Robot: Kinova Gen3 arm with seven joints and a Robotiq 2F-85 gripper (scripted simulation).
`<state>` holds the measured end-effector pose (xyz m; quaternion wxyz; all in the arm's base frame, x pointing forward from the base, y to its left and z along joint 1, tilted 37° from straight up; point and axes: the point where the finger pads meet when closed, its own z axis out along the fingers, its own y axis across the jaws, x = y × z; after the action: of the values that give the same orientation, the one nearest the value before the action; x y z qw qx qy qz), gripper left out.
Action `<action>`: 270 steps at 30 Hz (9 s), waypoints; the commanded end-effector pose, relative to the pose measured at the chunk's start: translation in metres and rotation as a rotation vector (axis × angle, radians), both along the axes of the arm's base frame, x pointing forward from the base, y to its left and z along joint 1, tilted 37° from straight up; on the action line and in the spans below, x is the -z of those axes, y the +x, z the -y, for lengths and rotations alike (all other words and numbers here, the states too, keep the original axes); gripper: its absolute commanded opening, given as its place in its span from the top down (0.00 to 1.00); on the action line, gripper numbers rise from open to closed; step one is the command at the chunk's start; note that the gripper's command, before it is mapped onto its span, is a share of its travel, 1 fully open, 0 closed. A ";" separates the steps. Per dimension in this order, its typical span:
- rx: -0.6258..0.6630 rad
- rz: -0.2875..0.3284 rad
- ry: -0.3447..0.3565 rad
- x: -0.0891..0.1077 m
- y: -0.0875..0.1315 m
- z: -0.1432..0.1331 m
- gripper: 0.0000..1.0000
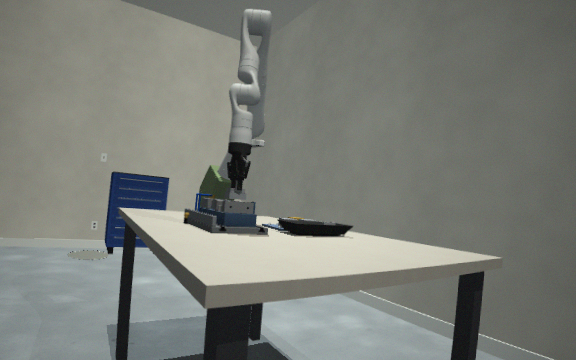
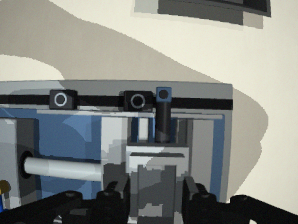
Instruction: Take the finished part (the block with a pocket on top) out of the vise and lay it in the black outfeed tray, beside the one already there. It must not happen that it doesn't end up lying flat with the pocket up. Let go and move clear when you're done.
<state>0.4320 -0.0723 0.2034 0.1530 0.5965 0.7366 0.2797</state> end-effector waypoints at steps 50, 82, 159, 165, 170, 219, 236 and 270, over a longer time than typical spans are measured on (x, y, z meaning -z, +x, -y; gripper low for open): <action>0.029 0.008 -0.002 -0.035 -0.001 -0.017 1.00; 0.057 0.007 0.020 -0.076 0.006 -0.142 1.00; 0.081 -0.018 0.037 -0.078 -0.013 -0.232 1.00; 0.081 -0.018 0.037 -0.078 -0.013 -0.232 1.00; 0.080 -0.018 0.036 -0.078 -0.014 -0.233 1.00; 0.079 -0.016 0.035 -0.081 -0.017 -0.235 1.00; 0.079 -0.017 0.035 -0.081 -0.017 -0.235 1.00; 0.078 -0.013 0.043 -0.073 -0.010 -0.239 1.00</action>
<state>0.4201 0.1664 0.2786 0.1456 0.6311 0.7064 0.2855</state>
